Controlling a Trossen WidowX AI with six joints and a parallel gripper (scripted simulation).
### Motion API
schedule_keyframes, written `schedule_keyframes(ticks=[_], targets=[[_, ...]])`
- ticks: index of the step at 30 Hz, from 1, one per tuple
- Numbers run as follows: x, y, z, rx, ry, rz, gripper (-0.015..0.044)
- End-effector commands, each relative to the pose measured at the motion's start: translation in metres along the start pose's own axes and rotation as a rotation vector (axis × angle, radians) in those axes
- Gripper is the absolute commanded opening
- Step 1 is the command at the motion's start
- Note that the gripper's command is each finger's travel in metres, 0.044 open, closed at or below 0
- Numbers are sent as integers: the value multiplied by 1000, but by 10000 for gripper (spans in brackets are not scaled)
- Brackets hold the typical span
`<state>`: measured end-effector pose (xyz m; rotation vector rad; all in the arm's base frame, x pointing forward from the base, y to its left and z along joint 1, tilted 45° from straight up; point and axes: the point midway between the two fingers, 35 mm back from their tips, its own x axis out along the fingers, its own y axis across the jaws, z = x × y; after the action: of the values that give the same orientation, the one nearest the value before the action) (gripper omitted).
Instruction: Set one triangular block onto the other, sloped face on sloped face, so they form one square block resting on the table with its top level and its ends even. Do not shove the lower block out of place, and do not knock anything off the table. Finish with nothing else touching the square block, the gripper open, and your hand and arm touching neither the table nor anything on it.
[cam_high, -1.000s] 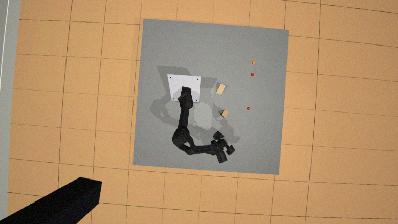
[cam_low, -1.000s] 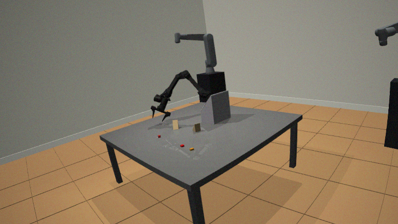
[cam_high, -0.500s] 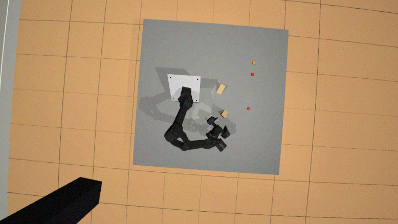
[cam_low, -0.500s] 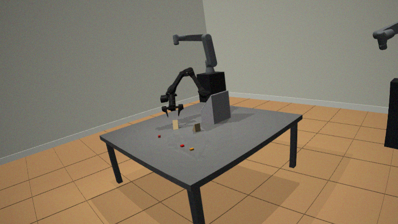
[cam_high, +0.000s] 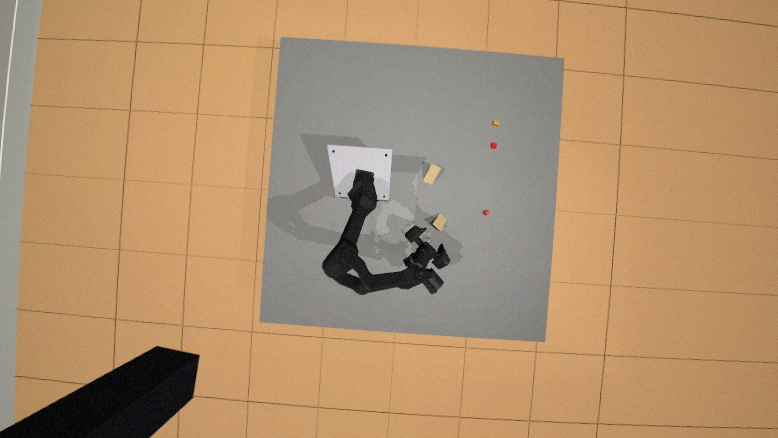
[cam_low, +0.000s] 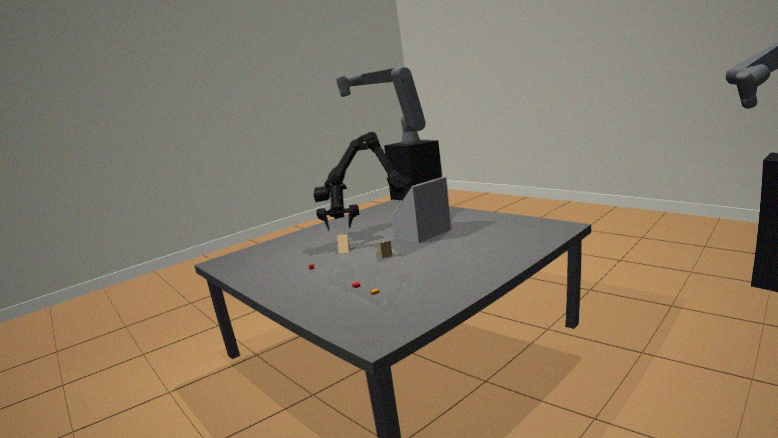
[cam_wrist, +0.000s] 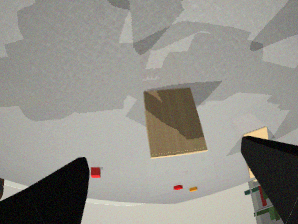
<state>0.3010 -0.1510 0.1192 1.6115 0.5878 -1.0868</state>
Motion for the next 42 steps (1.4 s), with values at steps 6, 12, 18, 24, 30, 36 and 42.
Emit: schedule_keyframes(ticks=[6,12,18,24,30,36,42], targets=[[20,-3,-1,5,5,-13,440],[30,-4,-2,5,5,-14,440],[40,-5,-2,5,6,-14,440],[49,-6,-3,5,6,-14,440],[59,-8,-3,4,6,-14,440],[69,-10,-4,3,6,-15,440],[78,-12,-5,4,6,-15,440]])
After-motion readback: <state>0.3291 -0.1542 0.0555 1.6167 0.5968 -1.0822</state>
